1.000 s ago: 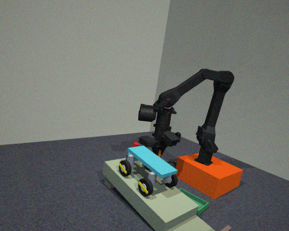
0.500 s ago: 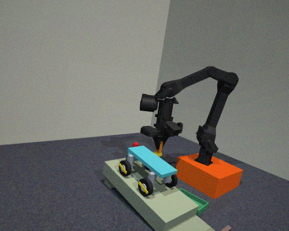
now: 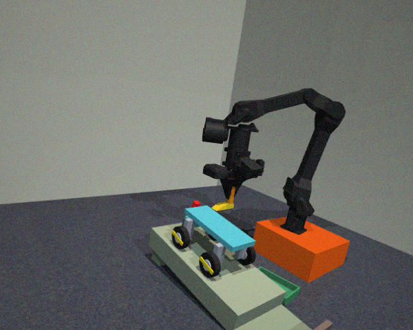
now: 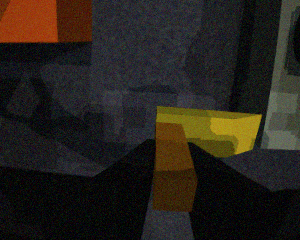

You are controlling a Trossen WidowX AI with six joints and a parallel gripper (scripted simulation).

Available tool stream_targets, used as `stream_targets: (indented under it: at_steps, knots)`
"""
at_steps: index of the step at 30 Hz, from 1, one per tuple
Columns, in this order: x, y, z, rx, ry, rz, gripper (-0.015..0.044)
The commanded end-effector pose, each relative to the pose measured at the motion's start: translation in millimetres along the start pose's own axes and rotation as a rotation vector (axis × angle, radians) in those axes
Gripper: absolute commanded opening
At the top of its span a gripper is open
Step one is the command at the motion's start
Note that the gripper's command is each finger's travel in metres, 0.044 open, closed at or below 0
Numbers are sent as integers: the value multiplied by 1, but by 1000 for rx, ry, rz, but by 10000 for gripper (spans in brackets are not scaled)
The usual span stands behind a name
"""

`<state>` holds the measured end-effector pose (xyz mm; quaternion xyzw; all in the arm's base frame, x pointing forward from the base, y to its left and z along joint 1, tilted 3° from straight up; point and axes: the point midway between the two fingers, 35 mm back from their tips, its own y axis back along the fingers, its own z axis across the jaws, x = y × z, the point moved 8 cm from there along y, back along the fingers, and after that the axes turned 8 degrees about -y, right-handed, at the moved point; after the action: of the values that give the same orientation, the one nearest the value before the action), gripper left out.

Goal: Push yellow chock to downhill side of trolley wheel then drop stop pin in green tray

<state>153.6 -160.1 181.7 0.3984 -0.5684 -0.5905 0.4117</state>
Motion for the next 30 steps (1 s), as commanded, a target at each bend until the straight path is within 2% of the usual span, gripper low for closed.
stream_targets:
  at_steps: [1,11,30]
  knots:
    - [1,14,-4,13,-1,0,0]
    - [1,17,-5,13,-46,0,0]
    - [1,17,-6,8,-688,-2,0]
